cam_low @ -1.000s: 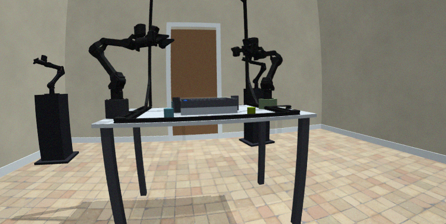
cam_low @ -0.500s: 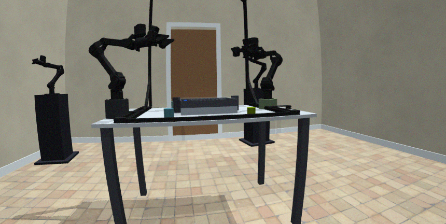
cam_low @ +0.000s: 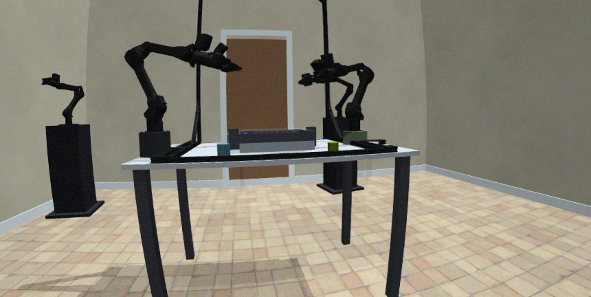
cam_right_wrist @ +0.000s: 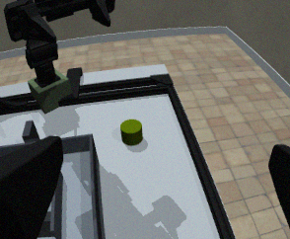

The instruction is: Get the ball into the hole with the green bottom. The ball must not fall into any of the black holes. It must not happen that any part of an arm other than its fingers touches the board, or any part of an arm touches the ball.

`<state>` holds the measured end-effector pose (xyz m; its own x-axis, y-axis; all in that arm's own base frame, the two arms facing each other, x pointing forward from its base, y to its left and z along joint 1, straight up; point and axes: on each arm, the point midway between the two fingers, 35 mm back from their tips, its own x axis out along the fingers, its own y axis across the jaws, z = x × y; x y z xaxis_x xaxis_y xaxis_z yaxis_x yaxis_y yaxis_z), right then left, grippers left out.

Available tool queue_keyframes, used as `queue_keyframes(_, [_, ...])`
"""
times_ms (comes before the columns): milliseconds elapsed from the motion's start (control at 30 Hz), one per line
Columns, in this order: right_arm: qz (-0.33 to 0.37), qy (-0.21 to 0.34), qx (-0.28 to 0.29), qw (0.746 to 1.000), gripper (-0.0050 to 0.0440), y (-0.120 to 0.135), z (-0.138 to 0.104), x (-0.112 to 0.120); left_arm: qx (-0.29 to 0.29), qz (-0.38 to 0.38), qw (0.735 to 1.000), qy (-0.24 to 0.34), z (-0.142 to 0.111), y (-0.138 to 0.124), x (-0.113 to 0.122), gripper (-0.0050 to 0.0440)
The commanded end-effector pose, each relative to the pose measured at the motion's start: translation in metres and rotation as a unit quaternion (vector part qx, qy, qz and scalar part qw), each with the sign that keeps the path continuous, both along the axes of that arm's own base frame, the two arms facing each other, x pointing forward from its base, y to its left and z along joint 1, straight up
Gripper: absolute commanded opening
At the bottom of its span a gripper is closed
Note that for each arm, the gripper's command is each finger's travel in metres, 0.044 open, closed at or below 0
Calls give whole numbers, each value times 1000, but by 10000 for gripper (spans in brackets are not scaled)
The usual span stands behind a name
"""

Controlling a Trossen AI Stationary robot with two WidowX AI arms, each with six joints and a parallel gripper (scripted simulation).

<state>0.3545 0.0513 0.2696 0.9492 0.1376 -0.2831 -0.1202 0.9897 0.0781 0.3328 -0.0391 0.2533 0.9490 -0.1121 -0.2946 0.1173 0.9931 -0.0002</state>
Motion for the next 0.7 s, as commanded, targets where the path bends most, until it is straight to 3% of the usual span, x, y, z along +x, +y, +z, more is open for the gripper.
queue_keyframes(0, [34,101,5,994,400,36,-33,13,12,-36,995,93,-32,-26,0,400])
queue_keyframes(167, [66,207,-2,976,400,78,-71,18,36,-75,977,196,-69,-52,-10,400])
queue_keyframes(400, [94,349,-34,932,400,127,-124,3,80,-120,932,333,-113,-78,-40,400])
queue_keyframes(467, [94,349,-34,932,400,127,-124,3,80,-120,932,333,-113,-78,-40,400])
queue_keyframes(667, [103,475,-88,869,400,166,-172,-28,137,-155,864,459,-144,-93,-80,400])
